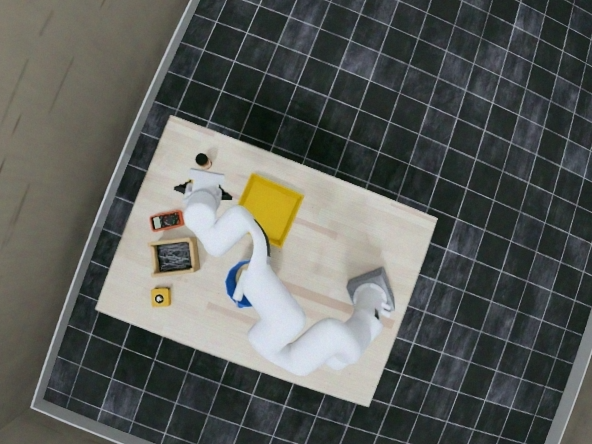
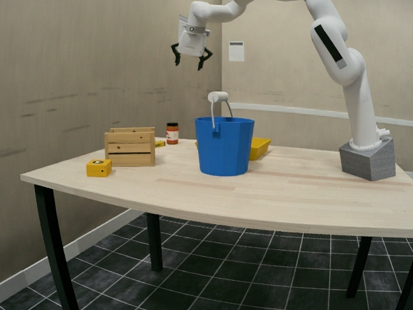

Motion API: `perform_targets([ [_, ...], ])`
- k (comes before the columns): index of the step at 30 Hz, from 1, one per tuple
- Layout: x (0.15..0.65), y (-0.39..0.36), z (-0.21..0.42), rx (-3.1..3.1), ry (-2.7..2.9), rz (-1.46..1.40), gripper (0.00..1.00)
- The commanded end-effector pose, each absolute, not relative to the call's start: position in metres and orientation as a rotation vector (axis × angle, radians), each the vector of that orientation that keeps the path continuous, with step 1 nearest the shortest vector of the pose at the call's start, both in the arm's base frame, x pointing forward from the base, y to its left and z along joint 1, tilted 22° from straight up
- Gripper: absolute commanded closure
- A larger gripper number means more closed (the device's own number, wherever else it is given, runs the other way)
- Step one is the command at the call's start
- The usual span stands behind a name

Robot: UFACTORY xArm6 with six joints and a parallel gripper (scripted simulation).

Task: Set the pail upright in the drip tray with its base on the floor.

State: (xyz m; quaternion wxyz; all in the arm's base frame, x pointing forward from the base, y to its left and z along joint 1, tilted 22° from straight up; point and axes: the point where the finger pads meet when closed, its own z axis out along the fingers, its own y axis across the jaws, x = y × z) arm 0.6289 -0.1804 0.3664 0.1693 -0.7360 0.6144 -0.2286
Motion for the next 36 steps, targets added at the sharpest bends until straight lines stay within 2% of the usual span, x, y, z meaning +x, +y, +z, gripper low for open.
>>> perform_targets([
  [1, 0.629, -0.181, 0.369, -2.089, 1.744, -0.657, 0.00],
  [18, 0.629, -0.180, 0.370, -2.088, 1.745, -0.655, 0.00],
  [21, 0.610, -0.142, 0.371, -2.077, 1.753, -0.576, 0.00],
  [36, 0.545, -0.050, 0.368, -2.055, 1.780, -0.365, 0.00],
])
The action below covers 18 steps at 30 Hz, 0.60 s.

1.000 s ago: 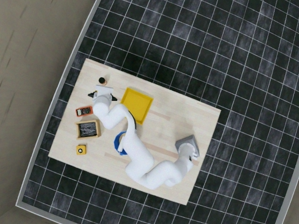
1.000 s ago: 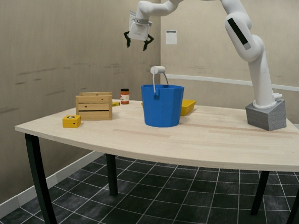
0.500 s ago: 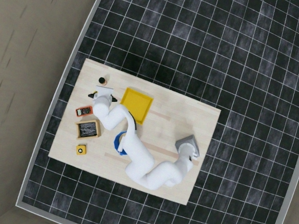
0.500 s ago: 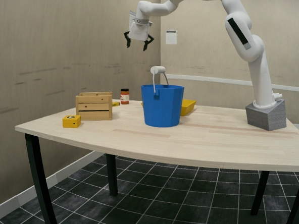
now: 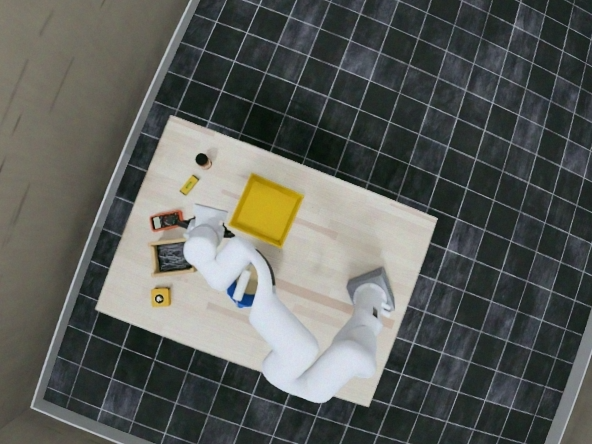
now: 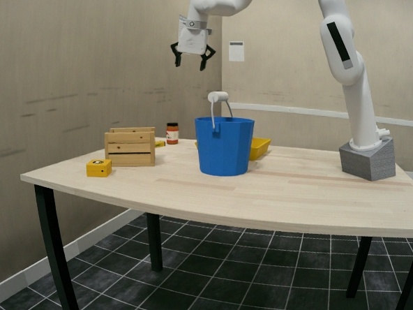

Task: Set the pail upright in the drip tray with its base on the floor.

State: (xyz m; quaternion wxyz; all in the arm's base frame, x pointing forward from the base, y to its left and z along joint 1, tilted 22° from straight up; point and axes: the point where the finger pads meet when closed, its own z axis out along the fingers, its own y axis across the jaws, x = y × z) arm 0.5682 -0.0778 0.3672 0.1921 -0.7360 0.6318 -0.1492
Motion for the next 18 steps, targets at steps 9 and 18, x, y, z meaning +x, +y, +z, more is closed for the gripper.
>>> perform_targets([
  [9, 0.496, 0.000, 0.361, -2.049, 1.801, -0.234, 0.00],
  [18, 0.447, 0.042, 0.349, -2.048, 1.823, -0.111, 0.00],
])
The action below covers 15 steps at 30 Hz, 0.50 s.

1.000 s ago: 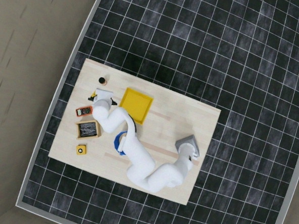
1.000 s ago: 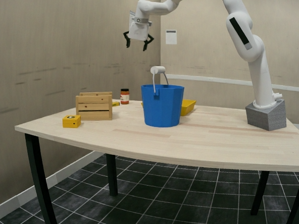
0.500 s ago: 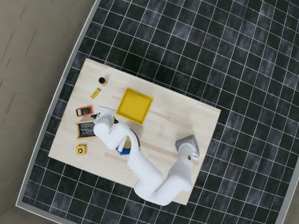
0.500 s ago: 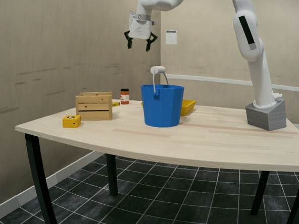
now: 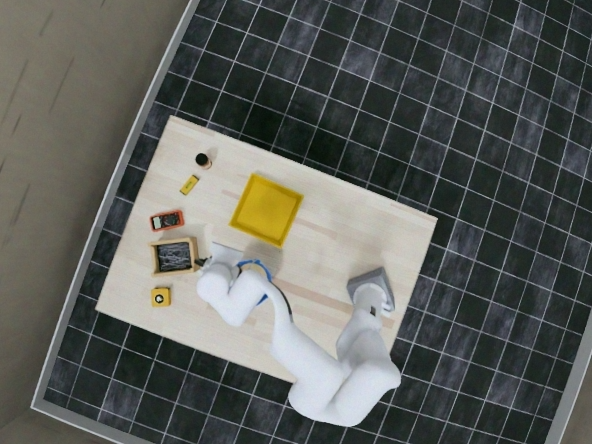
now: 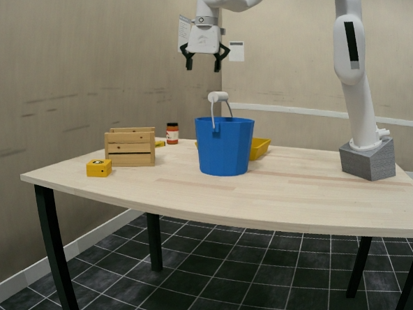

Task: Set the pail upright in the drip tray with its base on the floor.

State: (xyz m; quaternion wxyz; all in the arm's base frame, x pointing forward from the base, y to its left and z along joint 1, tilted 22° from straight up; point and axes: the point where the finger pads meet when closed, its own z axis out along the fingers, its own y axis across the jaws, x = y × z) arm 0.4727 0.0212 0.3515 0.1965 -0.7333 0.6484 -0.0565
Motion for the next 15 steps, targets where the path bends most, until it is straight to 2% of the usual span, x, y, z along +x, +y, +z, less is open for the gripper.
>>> perform_targets([
  [1, 0.440, 0.046, 0.348, -2.048, 1.826, -0.096, 0.00],
  [7, 0.402, 0.071, 0.337, -2.051, 1.843, -0.009, 0.00],
  [15, 0.401, 0.072, 0.337, -2.051, 1.844, -0.007, 0.00],
])
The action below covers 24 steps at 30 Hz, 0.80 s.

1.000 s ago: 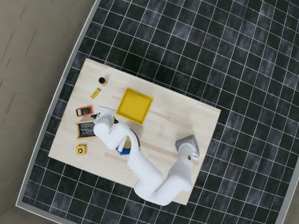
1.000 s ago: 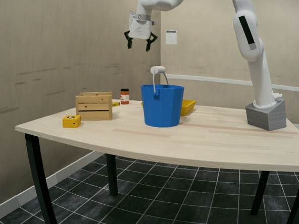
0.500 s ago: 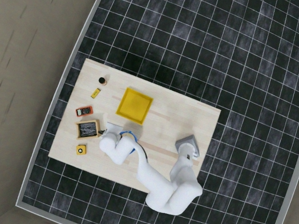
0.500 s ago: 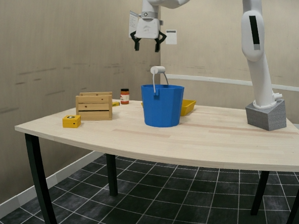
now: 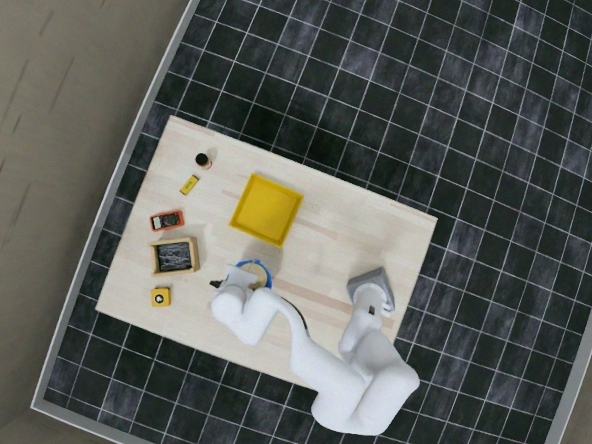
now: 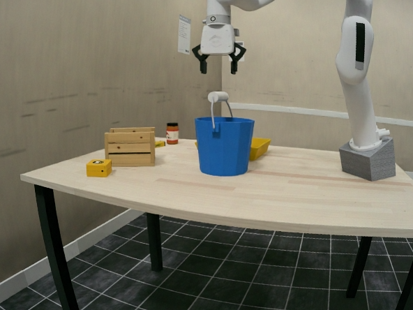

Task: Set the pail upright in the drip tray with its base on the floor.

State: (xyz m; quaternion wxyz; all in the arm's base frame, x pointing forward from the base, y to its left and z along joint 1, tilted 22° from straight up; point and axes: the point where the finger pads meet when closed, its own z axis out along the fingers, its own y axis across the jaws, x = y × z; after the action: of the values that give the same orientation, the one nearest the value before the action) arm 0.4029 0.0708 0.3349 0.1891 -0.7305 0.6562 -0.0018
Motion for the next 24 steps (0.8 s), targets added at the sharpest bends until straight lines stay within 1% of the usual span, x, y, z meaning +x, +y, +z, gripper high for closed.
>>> perform_targets([
  [1, 0.4012, 0.0720, 0.3365, -2.051, 1.844, -0.007, 0.00],
  [24, 0.4027, 0.0736, 0.3312, -2.051, 1.844, -0.007, 0.00],
])
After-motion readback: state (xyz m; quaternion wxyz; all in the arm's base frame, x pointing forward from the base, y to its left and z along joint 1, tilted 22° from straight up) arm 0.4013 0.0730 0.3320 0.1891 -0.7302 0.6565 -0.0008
